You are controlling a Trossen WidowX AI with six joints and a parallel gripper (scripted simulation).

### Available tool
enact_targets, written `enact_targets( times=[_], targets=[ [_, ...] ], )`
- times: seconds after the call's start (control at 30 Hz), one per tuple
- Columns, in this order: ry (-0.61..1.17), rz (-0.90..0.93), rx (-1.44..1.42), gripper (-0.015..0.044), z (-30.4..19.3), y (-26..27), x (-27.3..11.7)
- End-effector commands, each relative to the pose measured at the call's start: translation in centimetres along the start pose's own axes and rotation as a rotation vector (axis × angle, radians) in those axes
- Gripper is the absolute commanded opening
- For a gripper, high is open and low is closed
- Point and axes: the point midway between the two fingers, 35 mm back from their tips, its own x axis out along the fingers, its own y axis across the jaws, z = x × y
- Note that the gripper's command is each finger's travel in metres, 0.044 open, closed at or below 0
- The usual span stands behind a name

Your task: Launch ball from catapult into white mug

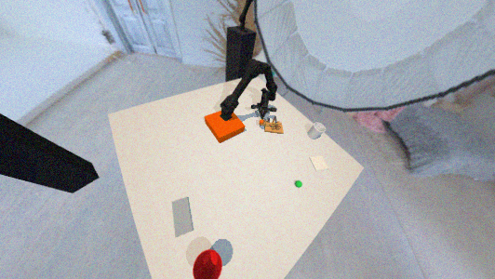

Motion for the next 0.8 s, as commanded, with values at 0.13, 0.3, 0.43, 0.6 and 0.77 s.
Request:
enact_targets(
  times=[0.13, 0.3, 0.43, 0.6, 0.77],
  targets=[
    [0.007, 0.000, -0.008, 0.0000, 1.5, 0.2, 1.9],
    [0.002, -0.008, -0.020, 0.0000, 1.0, -0.2, -0.4],
    [-0.011, -0.029, -0.055, 0.0000, -1.1, -0.5, -7.2],
    [-0.017, -0.041, -0.076, 0.0000, -2.9, 0.1, -11.1],
    [-0.022, -0.048, -0.061, 0.0053, -2.1, -0.5, -9.7]
  ],
)
